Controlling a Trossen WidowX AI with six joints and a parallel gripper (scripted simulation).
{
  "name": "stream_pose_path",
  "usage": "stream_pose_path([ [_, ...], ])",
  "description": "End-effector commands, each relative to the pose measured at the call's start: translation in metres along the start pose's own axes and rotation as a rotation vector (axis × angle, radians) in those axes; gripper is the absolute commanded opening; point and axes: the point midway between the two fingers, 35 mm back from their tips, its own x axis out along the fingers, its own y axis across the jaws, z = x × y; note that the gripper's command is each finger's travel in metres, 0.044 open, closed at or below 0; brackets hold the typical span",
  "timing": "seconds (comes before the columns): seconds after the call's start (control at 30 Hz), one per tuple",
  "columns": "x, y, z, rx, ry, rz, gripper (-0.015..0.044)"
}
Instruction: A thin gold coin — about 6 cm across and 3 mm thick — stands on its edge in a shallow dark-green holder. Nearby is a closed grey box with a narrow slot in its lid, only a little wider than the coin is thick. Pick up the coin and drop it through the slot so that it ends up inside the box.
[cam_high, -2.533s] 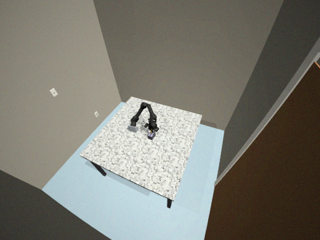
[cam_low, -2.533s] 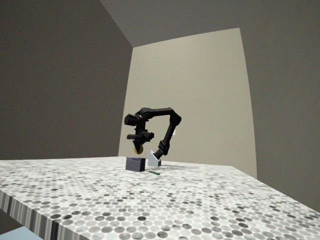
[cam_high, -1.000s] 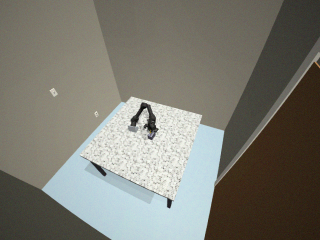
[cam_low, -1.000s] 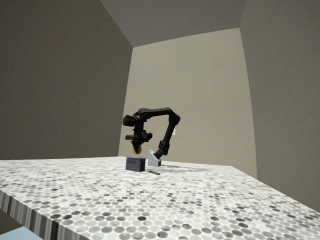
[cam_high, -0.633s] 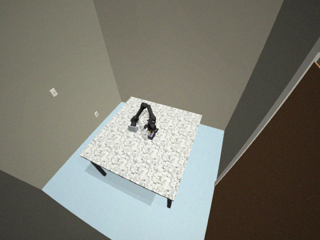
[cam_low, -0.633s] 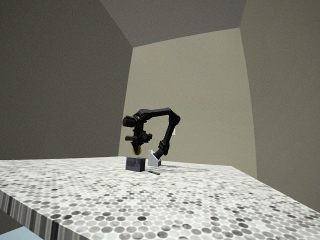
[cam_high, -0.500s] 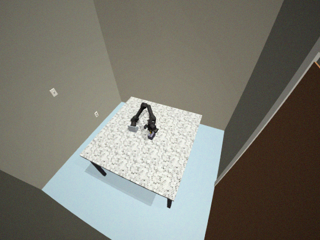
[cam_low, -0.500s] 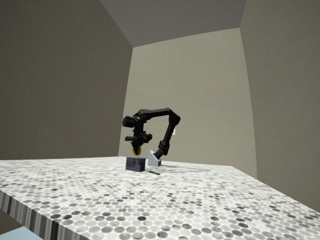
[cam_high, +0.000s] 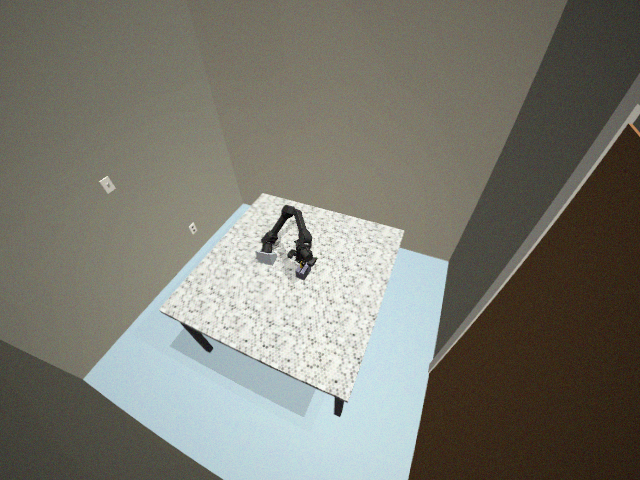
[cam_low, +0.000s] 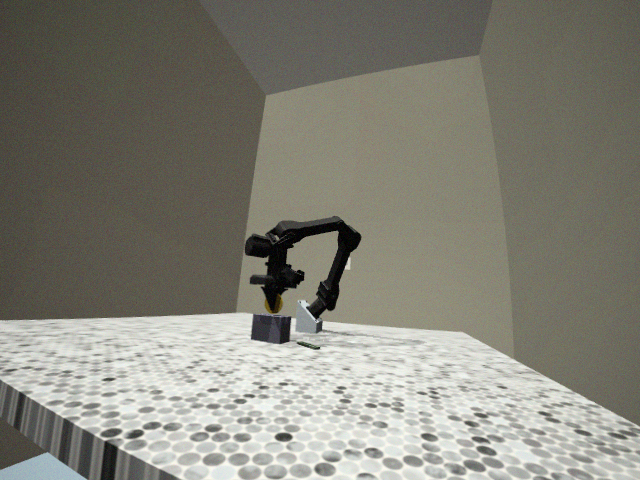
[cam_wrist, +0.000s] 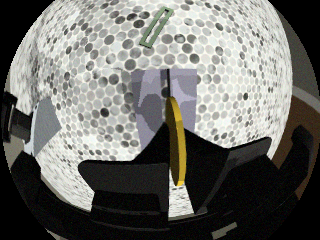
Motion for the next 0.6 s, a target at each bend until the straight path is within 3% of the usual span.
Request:
stream_pose_path([
  [0.0, 0.0025, -0.0002, 0.0001, 0.006, -0.003, -0.002, 0.0000],
  [0.1, 0.0040, -0.0003, 0.0000, 0.007, -0.003, -0.002, 0.0000],
  [0.3, 0.0019, -0.0001, 0.0000, 0.000, 0.000, 0.000, 0.0157],
  [0.57, 0.0019, -0.0001, 0.0000, 0.000, 0.000, 0.000, 0.0161],
])
